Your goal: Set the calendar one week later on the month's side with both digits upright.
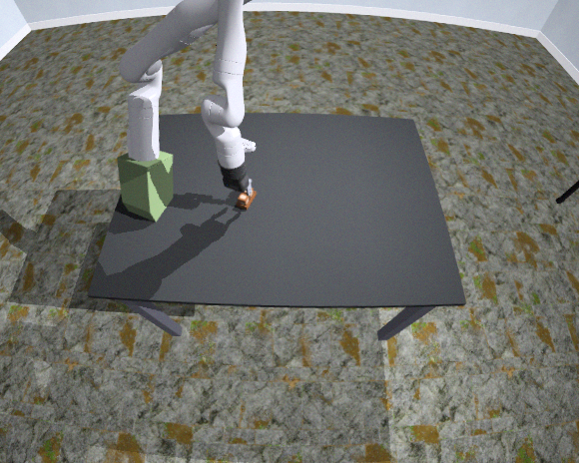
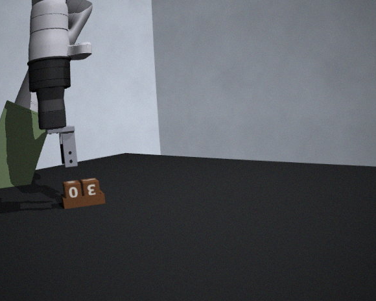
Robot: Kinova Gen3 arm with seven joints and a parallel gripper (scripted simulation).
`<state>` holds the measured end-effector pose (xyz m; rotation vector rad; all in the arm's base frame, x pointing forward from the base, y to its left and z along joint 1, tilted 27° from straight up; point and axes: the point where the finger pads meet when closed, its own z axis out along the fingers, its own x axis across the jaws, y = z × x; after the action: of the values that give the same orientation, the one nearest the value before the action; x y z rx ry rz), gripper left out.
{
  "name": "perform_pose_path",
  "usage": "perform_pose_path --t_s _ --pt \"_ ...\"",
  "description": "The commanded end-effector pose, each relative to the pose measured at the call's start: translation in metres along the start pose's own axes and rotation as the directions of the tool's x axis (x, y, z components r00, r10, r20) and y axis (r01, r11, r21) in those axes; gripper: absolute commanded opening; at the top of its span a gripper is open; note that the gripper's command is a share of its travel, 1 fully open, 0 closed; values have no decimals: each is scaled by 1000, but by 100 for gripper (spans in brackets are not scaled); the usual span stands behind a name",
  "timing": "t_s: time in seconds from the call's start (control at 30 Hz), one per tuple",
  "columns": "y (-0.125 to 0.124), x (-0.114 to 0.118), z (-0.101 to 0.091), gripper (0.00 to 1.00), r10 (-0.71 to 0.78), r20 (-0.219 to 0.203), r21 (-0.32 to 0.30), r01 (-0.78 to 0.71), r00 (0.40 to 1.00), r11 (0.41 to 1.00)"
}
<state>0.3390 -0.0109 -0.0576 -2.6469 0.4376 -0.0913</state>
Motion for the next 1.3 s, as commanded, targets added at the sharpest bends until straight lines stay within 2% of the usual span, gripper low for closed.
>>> perform_pose_path --t_s 0.0,0.4,1.27 --pt "1 -2 5 87 3 5 1 -3 1000 1000" --pt "1 -2 19 87 3 5 1 -3 1000 1000" --pt "1 -2 22 87 3 5 1 -3 1000 1000"
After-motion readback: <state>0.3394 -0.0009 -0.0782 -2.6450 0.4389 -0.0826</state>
